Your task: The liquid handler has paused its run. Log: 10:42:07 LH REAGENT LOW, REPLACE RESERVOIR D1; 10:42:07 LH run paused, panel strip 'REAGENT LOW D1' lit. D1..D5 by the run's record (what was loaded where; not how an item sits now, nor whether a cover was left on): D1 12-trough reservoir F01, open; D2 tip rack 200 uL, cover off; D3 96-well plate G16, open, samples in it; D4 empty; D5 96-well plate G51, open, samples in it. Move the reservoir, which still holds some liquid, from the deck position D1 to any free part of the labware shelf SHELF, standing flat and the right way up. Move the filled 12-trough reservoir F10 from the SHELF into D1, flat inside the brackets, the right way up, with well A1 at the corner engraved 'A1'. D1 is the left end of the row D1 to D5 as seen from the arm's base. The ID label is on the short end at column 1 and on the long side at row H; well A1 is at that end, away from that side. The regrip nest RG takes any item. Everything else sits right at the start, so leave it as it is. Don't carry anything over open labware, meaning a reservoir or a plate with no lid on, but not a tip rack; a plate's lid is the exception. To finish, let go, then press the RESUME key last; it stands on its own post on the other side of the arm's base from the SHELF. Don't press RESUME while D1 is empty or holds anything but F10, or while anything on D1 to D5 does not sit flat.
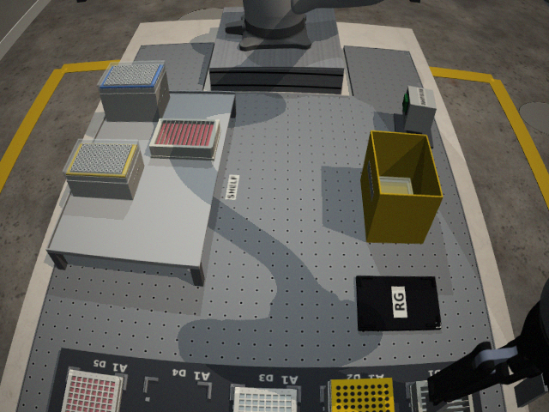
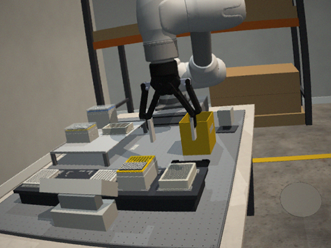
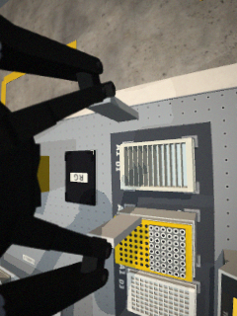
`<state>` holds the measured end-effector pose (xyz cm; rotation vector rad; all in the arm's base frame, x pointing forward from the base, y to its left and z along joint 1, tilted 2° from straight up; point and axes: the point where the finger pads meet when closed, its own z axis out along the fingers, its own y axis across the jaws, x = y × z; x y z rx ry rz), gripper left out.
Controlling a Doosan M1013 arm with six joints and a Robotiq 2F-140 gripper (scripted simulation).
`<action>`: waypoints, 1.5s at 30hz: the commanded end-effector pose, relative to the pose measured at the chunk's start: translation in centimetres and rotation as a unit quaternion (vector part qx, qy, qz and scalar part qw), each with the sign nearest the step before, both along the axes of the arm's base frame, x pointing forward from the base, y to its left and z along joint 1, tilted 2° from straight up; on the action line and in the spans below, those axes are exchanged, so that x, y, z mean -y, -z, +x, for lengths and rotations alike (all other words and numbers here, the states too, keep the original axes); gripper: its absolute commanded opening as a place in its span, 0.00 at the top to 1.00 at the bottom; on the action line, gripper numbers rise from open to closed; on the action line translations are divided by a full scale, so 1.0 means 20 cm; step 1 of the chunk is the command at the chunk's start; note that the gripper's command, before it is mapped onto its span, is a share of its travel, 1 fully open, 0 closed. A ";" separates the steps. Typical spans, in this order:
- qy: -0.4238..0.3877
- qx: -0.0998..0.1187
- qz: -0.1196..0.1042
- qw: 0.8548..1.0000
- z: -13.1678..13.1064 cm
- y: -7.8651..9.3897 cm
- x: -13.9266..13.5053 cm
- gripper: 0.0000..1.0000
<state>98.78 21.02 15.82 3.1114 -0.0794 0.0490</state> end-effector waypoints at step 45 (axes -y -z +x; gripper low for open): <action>0.000 0.000 0.000 1.000 0.01 0.35 0.01 0.23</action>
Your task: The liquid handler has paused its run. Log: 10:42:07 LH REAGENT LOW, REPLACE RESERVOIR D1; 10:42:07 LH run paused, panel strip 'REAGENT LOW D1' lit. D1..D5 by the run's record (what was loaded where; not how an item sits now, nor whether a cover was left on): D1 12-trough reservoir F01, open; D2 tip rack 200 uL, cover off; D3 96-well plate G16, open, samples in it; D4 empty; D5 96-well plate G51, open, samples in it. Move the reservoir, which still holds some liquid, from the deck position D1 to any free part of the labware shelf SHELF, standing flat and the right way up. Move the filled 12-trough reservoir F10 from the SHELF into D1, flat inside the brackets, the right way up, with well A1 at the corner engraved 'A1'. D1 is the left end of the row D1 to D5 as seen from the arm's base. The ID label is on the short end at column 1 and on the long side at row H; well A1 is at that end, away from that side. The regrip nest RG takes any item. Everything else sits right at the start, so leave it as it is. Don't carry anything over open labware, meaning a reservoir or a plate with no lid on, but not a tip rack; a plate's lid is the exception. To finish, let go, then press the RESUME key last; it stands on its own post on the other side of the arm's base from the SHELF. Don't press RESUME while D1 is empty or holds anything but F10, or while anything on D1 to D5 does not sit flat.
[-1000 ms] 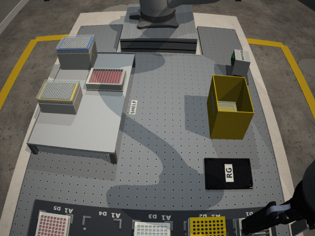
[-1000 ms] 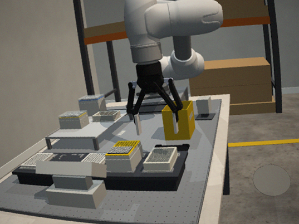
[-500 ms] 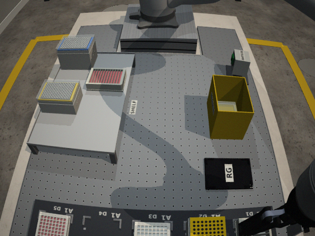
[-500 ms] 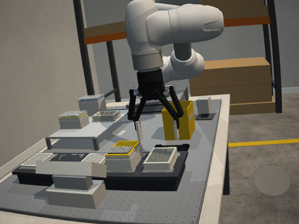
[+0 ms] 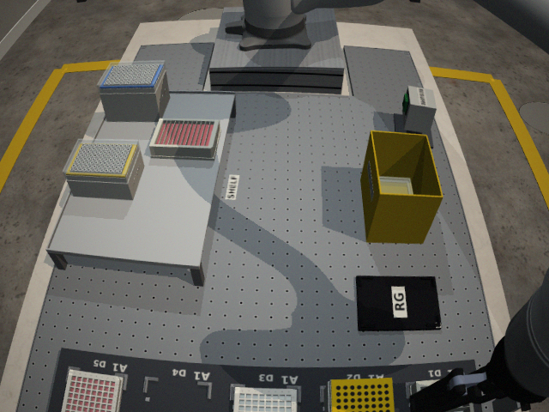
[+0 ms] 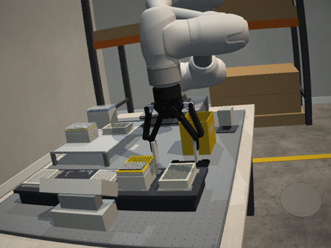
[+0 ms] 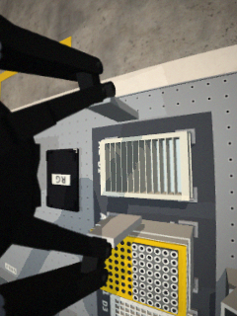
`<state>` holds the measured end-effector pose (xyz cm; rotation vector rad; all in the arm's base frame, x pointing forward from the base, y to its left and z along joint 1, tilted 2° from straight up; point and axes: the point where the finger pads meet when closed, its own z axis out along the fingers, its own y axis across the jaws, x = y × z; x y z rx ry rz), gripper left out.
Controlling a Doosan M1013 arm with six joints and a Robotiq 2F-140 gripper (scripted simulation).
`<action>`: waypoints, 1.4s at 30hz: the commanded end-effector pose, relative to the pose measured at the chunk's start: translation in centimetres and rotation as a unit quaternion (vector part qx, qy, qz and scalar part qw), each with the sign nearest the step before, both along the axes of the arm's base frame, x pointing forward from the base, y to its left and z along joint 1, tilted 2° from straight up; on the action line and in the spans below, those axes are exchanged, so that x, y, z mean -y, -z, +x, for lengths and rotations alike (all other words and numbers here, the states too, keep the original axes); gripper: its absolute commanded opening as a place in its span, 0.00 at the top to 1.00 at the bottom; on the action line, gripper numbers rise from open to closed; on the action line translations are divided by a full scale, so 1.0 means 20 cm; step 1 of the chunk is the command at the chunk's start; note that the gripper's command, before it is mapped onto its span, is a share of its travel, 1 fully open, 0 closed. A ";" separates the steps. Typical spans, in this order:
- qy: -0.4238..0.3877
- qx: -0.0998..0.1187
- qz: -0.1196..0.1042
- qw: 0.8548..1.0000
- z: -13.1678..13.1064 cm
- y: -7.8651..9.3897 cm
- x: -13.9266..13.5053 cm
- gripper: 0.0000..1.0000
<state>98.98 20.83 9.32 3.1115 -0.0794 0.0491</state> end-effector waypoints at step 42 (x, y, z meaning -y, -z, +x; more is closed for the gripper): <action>0.000 0.000 0.000 1.000 0.01 0.27 0.01 0.23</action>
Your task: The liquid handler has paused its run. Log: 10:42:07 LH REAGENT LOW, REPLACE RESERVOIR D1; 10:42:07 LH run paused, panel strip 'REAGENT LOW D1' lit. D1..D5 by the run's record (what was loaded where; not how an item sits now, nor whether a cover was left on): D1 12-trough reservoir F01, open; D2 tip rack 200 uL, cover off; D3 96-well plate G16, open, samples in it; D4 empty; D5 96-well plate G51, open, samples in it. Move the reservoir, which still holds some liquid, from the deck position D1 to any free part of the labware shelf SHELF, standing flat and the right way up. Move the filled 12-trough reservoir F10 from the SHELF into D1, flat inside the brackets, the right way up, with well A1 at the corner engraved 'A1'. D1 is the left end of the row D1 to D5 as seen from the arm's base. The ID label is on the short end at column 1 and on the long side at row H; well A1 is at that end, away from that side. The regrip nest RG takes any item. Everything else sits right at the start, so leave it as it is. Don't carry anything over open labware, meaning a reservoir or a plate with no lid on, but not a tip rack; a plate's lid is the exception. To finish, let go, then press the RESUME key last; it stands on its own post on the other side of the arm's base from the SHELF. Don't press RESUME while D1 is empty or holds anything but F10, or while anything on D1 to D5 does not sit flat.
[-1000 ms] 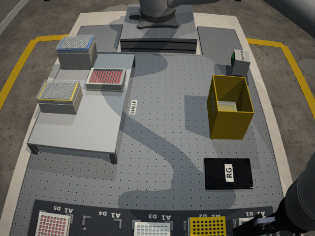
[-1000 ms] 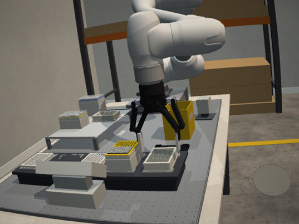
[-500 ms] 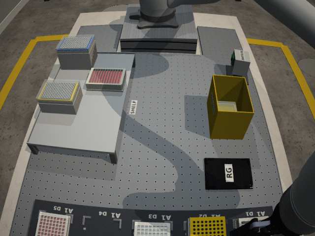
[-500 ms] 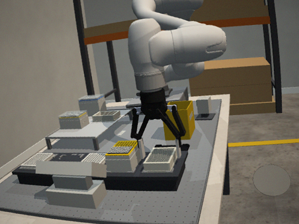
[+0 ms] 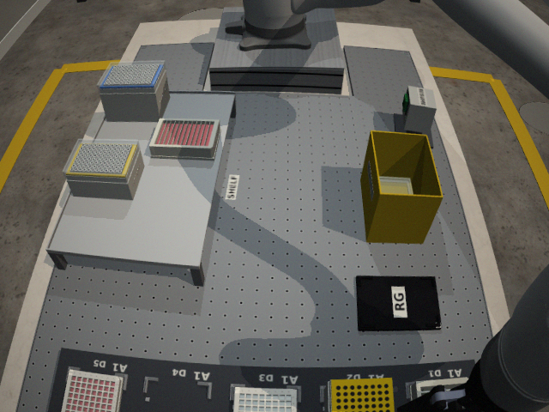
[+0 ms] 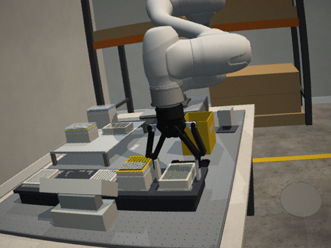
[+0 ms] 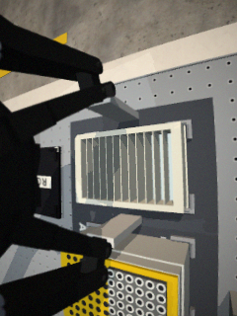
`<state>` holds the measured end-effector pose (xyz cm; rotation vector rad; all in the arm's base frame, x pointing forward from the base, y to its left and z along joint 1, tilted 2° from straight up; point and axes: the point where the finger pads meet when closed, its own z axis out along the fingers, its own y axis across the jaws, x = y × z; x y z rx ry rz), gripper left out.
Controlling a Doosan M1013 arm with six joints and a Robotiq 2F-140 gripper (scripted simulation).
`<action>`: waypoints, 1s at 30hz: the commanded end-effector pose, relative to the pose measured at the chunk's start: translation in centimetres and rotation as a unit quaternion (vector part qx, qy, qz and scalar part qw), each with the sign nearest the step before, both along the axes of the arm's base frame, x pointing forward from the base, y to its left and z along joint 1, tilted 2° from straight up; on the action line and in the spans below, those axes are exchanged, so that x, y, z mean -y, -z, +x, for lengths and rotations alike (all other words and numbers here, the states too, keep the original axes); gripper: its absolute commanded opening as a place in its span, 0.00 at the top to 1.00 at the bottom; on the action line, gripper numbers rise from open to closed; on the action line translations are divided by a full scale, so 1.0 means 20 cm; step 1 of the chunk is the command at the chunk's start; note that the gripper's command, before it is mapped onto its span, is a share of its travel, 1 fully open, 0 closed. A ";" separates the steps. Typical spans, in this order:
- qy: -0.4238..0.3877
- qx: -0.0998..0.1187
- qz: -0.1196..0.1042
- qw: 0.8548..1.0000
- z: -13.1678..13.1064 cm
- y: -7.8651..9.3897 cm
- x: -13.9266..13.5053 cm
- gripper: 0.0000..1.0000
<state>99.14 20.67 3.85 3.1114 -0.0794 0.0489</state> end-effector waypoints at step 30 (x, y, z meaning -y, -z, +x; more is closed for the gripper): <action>0.000 0.000 0.000 1.000 0.00 0.00 0.00 1.00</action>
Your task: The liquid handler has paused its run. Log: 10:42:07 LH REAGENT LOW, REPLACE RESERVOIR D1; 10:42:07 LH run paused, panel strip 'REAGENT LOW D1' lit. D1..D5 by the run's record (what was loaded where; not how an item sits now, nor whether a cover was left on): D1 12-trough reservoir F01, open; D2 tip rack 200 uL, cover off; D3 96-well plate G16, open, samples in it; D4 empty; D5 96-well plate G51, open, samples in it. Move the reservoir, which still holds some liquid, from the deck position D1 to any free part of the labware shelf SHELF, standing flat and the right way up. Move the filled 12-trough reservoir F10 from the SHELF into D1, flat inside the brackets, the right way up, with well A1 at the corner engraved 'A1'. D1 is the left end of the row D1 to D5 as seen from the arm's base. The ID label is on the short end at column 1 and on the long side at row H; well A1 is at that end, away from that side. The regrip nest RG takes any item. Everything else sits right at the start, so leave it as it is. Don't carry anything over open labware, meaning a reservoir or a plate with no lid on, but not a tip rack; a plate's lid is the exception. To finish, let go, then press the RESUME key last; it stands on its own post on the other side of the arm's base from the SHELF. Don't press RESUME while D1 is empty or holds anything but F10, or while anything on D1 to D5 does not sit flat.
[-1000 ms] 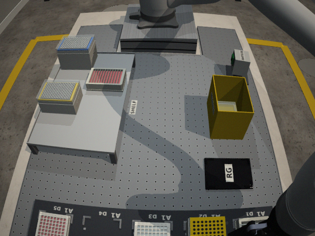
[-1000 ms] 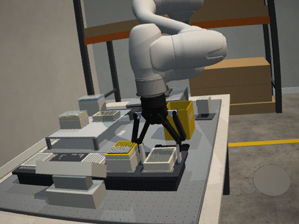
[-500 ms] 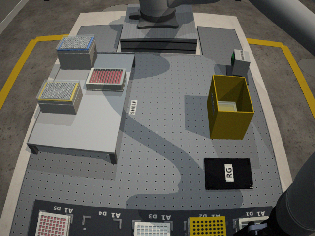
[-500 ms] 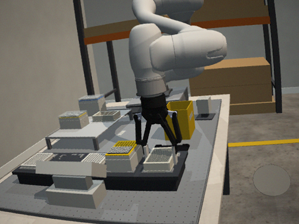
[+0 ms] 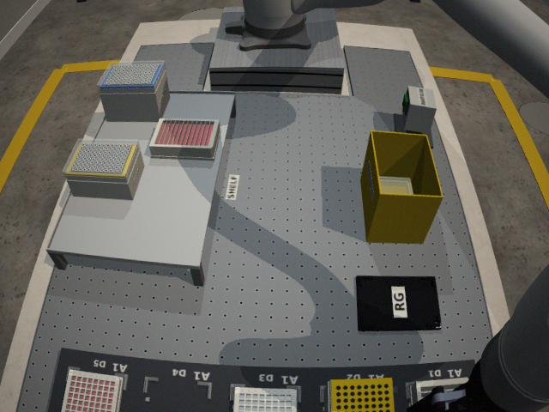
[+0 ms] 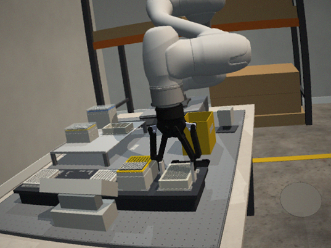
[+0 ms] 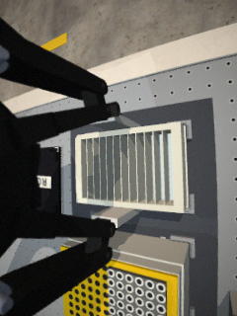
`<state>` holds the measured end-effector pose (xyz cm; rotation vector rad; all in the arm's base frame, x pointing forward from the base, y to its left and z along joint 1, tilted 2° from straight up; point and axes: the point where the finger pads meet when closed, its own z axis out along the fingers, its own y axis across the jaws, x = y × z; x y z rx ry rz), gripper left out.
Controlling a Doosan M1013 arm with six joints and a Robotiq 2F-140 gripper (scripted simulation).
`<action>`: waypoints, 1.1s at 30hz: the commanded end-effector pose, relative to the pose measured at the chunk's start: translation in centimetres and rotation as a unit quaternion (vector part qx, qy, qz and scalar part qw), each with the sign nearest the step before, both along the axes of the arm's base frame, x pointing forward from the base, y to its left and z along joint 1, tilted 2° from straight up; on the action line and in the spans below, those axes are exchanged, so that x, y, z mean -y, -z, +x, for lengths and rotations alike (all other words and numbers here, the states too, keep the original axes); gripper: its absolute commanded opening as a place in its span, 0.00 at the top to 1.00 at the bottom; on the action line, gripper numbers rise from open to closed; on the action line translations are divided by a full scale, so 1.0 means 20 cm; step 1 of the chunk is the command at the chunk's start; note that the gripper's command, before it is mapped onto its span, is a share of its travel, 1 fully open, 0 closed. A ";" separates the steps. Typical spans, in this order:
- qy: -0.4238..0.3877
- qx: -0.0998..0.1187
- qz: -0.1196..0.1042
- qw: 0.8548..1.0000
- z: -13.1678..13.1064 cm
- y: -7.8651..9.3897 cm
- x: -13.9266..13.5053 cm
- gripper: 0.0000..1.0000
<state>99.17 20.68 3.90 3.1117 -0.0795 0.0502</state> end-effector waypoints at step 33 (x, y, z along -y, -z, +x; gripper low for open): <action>0.000 0.000 0.000 1.000 -0.01 -0.17 0.00 1.00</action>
